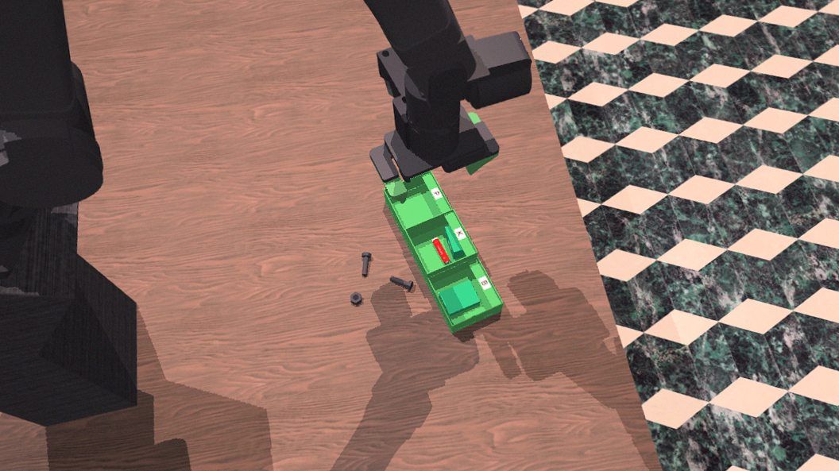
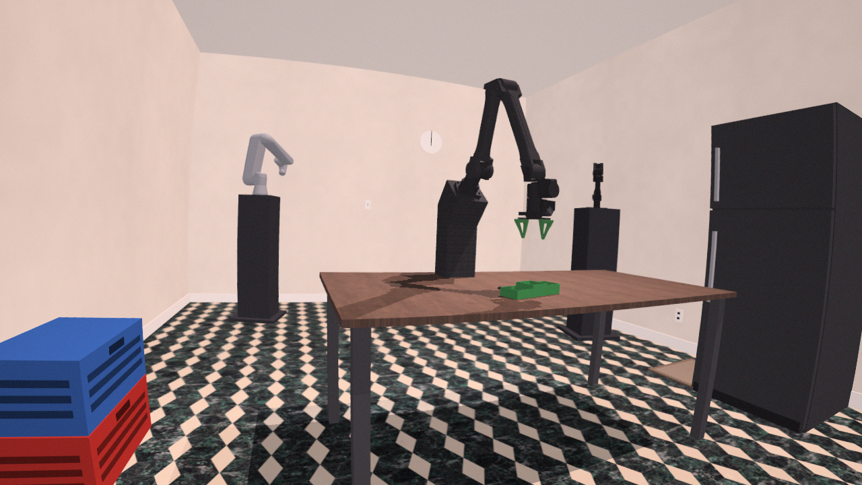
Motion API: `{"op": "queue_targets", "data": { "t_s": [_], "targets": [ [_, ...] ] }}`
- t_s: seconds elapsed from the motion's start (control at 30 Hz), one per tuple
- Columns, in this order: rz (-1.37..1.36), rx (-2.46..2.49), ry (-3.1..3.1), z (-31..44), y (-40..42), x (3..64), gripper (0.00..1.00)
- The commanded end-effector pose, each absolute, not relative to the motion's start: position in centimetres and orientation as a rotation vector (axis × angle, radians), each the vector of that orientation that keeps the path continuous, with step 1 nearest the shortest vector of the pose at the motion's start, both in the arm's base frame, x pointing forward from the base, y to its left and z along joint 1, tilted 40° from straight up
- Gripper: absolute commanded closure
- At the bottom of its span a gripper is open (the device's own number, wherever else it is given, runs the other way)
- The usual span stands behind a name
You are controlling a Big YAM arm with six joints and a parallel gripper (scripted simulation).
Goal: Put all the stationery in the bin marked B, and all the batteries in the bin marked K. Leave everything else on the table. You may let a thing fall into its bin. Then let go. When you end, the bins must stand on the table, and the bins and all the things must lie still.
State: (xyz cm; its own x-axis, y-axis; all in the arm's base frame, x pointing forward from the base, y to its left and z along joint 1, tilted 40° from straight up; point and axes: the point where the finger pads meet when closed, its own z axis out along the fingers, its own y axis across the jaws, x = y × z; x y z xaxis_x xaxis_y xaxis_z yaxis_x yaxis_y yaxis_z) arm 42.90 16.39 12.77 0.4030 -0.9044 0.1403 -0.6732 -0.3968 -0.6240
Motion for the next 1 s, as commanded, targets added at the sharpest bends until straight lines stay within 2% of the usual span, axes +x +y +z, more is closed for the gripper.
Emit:
{"op": "queue_targets", "data": {
  "t_s": [0.0,0.97],
  "targets": [
    [-0.656,-2.172,1.334,13.69,16.79,43.30,0.00],
    [-0.656,-2.172,1.334,13.66,16.80,43.31,0.00]
  ]
}}
